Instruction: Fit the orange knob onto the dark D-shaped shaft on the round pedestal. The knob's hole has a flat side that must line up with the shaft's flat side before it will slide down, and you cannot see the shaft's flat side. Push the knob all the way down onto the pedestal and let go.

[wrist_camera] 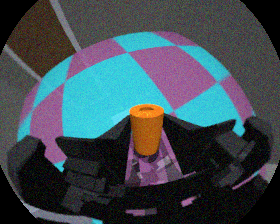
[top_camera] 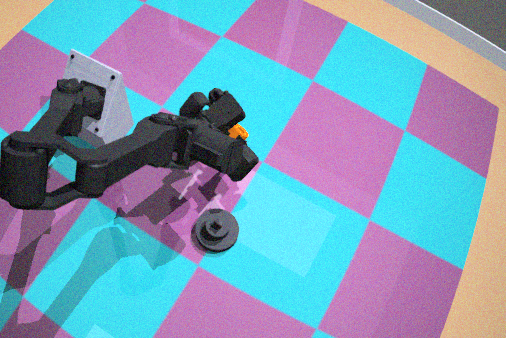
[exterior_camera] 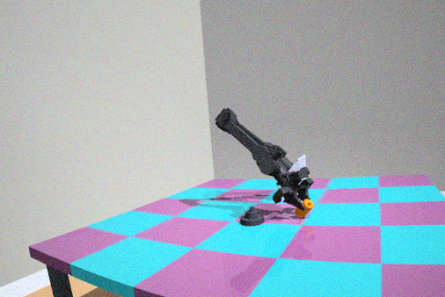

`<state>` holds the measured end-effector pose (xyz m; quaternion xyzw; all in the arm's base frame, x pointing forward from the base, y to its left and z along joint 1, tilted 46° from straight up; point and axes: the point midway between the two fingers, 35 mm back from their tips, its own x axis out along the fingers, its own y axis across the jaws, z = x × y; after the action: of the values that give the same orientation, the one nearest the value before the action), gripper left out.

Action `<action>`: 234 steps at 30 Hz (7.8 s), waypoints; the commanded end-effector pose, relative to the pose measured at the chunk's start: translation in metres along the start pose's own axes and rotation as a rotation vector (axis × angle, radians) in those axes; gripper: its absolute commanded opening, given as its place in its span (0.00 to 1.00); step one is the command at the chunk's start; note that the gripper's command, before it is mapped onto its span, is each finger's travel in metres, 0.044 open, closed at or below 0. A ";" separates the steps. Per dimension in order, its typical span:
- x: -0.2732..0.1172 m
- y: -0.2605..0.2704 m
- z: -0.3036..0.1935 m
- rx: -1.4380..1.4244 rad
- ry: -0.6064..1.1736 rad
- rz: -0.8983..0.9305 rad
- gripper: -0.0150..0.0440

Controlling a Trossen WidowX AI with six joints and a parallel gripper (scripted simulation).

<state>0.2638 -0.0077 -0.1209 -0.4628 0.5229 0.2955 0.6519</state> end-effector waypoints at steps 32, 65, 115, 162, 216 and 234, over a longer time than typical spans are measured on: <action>-0.018 0.002 -0.033 -0.005 -0.551 0.007 0.56; -0.018 0.002 -0.032 -0.004 -0.533 0.005 0.83; -0.087 0.001 0.051 -0.003 0.764 -0.005 1.00; -0.046 0.000 0.012 1.242 0.646 -0.506 1.00; -0.003 0.000 -0.031 1.241 0.648 -0.510 0.50; -0.068 -0.004 0.046 1.243 0.641 -0.497 0.25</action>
<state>0.2658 0.0247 -0.0676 -0.1806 0.6396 -0.3612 0.6541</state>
